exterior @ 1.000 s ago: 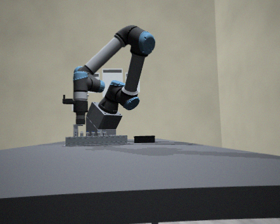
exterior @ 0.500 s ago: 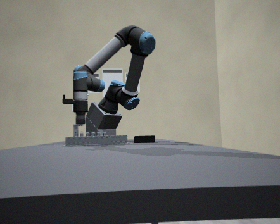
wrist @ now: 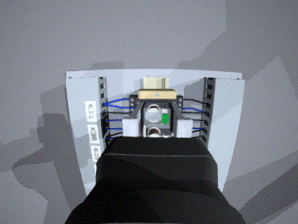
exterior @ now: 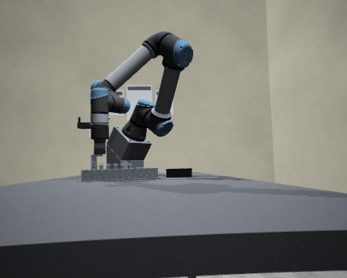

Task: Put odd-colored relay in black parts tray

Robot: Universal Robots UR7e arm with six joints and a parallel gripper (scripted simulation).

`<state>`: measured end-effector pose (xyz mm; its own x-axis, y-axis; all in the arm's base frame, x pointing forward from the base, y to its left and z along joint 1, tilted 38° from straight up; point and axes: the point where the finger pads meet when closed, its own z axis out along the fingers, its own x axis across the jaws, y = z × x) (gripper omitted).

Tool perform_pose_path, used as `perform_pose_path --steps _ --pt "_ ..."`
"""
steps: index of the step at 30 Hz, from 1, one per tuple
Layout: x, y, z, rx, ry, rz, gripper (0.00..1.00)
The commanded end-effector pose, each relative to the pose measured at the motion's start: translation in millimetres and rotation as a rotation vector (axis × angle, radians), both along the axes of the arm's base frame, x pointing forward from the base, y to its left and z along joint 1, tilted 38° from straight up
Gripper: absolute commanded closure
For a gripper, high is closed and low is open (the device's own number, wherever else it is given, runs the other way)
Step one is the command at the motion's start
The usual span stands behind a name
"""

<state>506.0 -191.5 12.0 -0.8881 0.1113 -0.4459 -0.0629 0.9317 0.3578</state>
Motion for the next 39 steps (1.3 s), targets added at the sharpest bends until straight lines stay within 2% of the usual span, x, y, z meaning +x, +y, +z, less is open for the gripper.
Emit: perform_pose_path --steps 1,26,39 --pt "0.2 -0.5 0.4 -0.001 0.008 0.003 1.0" --pt "1.2 -0.7 1.2 -0.004 0.048 0.018 1.0" --pt "0.6 -0.7 1.0 -0.002 0.02 0.007 1.0"
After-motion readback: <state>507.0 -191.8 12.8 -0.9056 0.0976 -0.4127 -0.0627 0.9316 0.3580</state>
